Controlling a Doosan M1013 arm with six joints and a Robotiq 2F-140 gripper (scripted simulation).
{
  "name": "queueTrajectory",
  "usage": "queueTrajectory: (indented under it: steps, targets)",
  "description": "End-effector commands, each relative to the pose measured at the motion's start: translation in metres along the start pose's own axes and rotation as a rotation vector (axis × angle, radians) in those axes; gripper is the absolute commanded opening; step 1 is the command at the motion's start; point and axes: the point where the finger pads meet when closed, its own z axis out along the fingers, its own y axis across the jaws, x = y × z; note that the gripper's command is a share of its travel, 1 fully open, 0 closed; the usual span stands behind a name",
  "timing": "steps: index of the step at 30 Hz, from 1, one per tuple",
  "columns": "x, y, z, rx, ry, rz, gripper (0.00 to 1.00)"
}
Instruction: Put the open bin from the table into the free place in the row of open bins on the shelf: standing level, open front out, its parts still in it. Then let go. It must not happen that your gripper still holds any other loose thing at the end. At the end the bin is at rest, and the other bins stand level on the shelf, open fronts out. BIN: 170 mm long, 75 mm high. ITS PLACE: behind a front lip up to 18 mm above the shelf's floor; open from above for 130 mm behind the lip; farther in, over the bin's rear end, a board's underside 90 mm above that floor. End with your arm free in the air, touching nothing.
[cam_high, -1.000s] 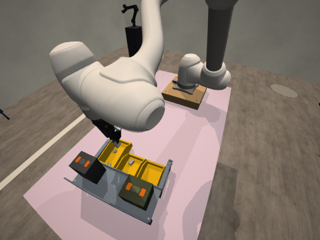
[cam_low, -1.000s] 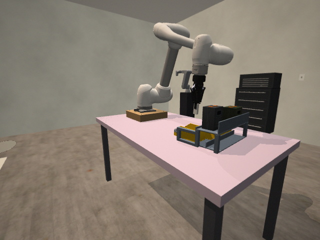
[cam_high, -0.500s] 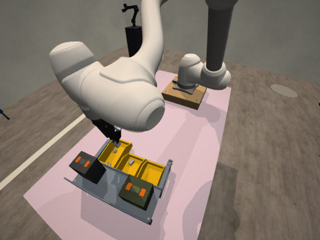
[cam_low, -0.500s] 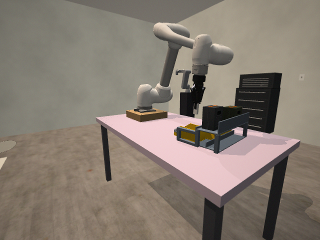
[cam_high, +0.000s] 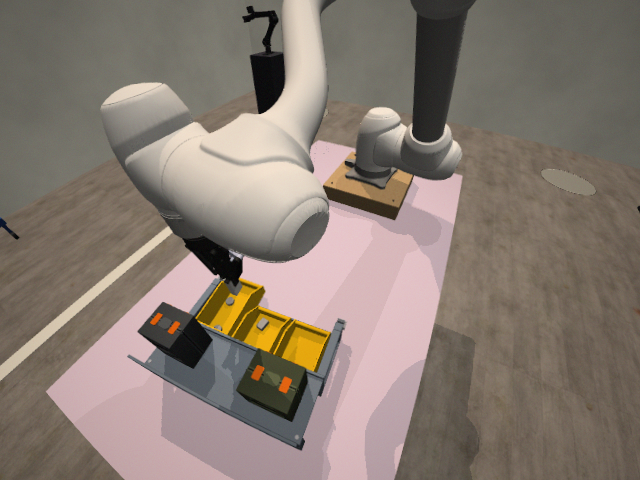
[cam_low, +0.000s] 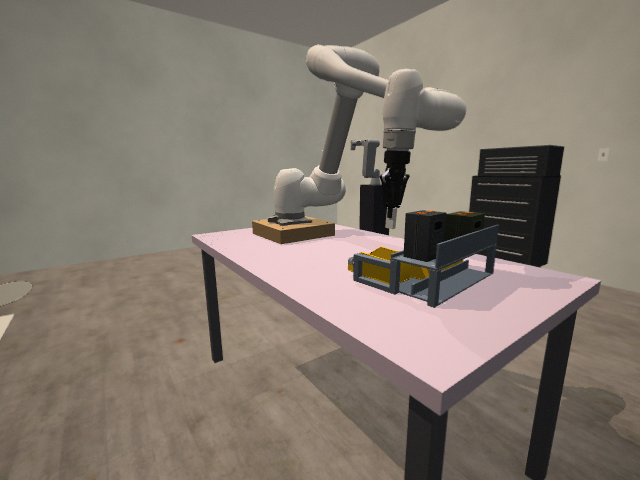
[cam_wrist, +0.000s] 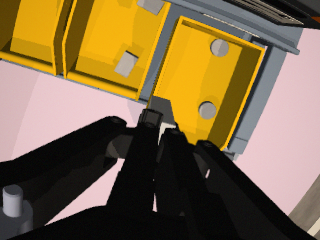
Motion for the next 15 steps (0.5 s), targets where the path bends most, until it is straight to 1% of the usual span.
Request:
queueTrajectory:
  steps: [1, 2, 8, 10, 11, 15]
  targets:
    - [-0.01, 0.005, 0.003, 0.001, 0.007, -0.142, 0.0]
    - [-0.015, 0.007, 0.004, 0.001, 0.009, -0.203, 0.0]
    - [-0.03, 0.014, 0.008, -0.001, 0.018, -0.4, 0.0]
    - [-0.03, 0.014, 0.008, -0.001, 0.018, -0.4, 0.0]
    - [-0.036, 0.017, 0.01, -0.003, 0.021, -0.487, 0.0]
    - [-0.046, 0.021, 0.013, -0.006, 0.027, -0.621, 0.0]
